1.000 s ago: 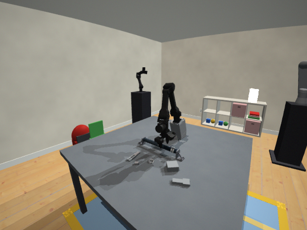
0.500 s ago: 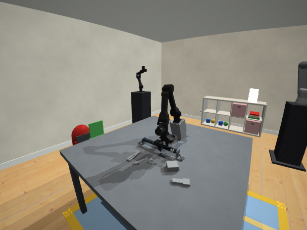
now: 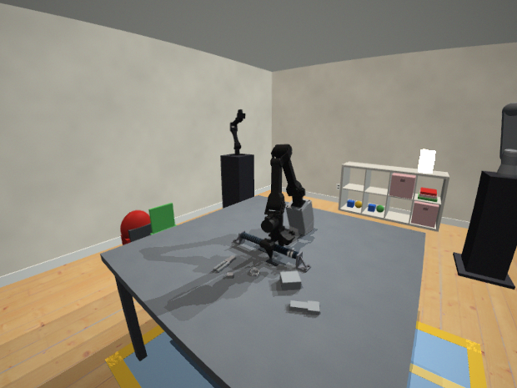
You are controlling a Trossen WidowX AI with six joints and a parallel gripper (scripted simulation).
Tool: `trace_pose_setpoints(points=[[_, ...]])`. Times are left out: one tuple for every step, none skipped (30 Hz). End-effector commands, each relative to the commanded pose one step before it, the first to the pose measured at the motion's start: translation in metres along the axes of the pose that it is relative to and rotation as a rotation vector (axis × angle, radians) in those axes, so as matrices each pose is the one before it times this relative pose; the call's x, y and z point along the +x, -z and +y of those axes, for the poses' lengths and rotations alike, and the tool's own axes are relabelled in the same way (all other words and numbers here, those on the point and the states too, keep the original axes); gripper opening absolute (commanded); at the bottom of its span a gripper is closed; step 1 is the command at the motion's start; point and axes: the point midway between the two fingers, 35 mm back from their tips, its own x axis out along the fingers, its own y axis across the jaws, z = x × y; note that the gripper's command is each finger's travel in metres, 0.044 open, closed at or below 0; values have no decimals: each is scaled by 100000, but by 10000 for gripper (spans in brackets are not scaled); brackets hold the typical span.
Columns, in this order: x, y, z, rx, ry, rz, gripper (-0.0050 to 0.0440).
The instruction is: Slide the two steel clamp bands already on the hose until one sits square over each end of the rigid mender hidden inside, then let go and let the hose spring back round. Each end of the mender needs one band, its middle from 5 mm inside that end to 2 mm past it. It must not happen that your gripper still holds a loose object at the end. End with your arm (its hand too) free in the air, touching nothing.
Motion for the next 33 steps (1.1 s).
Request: trace_pose_setpoints(points=[[200,8,189,-251,-683,-52,344],[0,0,0,0,0,0,320],[0,0,0,0,0,0,296],[0,0,0,0,0,0,272],[0,0,0,0,0,0,248],[0,0,0,0,0,0,224],[0,0,0,0,0,0,200],[0,0,0,0,0,0,200],[0,0,0,0,0,0,200],[0,0,0,0,0,0,200],[0,0,0,0,0,0,193],[0,0,0,0,0,0,187],[0,0,0,0,0,0,180],[0,0,0,0,0,0,173],[0,0,0,0,0,0,167],[0,0,0,0,0,0,160],[0,0,0,0,0,0,153],[0,0,0,0,0,0,150],[0,0,0,0,0,0,150],[0,0,0,0,0,0,150],[0,0,0,0,0,0,150],[0,0,0,0,0,0,150],[0,0,0,0,0,0,143],[0,0,0,0,0,0,137],[0,0,0,0,0,0,130],[0,0,0,0,0,0,130],[0,0,0,0,0,0,130],[0,0,0,0,0,0,123],[0,0,0,0,0,0,117],[0,0,0,0,0,0,110],[0,0,0,0,0,0,103],[0,0,0,0,0,0,97],[0,0,0,0,0,0,90]])
